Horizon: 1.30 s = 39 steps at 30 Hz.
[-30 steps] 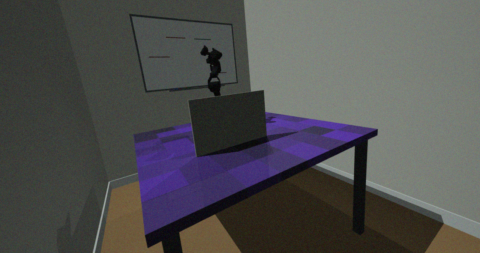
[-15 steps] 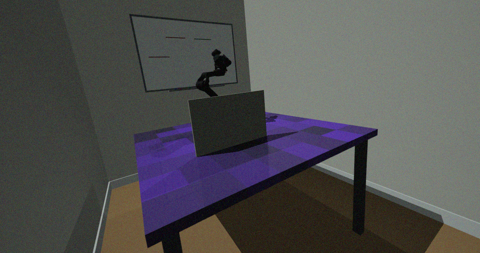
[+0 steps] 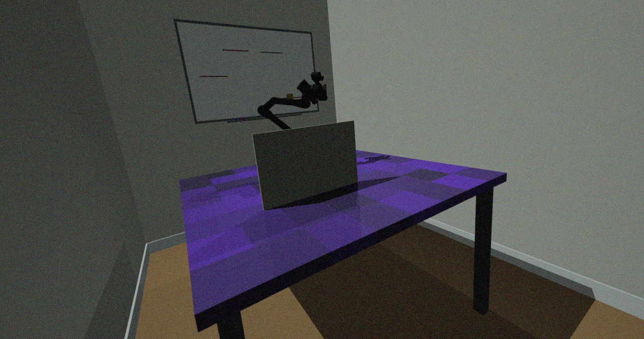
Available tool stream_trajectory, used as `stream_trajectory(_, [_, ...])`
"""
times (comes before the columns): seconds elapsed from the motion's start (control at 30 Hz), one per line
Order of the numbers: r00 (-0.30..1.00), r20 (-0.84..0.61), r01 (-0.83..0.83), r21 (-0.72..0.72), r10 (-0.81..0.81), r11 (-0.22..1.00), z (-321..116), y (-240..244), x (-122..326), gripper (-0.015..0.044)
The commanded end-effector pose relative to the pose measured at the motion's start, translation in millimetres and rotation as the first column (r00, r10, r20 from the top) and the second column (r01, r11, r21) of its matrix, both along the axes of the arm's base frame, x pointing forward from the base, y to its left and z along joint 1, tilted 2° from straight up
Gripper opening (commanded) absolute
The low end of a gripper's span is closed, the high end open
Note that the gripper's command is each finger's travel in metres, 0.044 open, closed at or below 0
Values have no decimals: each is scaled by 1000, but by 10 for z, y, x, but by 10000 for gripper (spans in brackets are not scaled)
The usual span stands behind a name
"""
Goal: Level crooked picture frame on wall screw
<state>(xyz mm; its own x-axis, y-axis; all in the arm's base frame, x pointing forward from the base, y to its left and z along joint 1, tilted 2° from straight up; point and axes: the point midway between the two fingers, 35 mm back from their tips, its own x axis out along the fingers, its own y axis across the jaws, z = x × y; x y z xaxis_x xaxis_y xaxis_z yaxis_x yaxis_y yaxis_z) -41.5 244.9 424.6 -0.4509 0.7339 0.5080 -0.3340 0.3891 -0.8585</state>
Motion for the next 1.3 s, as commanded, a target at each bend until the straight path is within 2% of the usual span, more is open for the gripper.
stream_trajectory(0.0, [988, -141, 45, -146, -66, 988, -264, 144, 458, 260])
stream_trajectory(0.17, [922, -345, 74, -291, -176, 954, -542, 146, 1071, 260])
stream_trajectory(0.33, [781, -551, 73, -388, -295, 919, -821, -22, 1668, 260])
stream_trajectory(0.5, [560, -735, 54, -428, -383, 902, -1098, -344, 2200, 260])
stream_trajectory(0.7, [214, -894, 42, -395, -394, 918, -1422, -895, 2695, 260])
stream_trajectory(0.87, [-95, -951, 72, -301, -294, 951, -1684, -1445, 2957, 260])
stream_trajectory(1.03, [-364, -927, 157, -158, -92, 975, -1935, -2026, 3064, 260])
stream_trajectory(1.17, [-518, -846, 264, -19, 125, 964, -2125, -2483, 3042, 260])
stream_trajectory(1.27, [-586, -752, 362, 93, 304, 928, -2260, -2807, 2967, 260])
